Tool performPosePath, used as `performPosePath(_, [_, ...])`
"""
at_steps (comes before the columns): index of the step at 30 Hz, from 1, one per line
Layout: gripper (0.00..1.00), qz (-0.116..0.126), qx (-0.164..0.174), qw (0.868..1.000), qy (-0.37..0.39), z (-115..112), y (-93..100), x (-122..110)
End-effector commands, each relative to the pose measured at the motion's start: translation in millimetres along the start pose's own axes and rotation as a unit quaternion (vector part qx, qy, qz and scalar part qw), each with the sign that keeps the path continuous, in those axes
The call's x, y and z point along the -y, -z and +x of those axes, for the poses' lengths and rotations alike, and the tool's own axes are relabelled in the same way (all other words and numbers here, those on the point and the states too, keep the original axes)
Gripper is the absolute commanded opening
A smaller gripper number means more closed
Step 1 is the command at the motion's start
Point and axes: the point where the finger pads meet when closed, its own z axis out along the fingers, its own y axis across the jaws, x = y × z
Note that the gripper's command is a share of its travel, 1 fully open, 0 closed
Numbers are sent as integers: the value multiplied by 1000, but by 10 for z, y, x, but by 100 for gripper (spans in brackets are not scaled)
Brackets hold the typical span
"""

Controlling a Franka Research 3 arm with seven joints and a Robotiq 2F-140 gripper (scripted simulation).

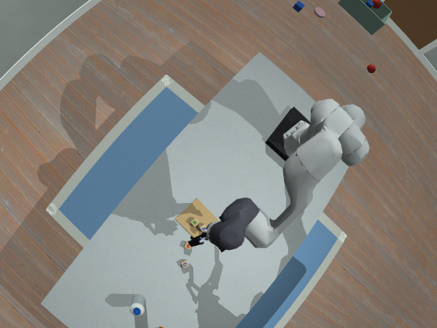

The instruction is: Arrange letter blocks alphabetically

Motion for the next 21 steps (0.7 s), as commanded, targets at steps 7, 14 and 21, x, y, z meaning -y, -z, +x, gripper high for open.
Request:
performPosePath(7, [100, 1, -1, 994, -108, -28, 4, -11])
performPosePath(14, [100, 2, -1, 987, -158, -42, -3, -15])
performPosePath(21, [100, 2, -1, 980, -200, -54, -8, -17])
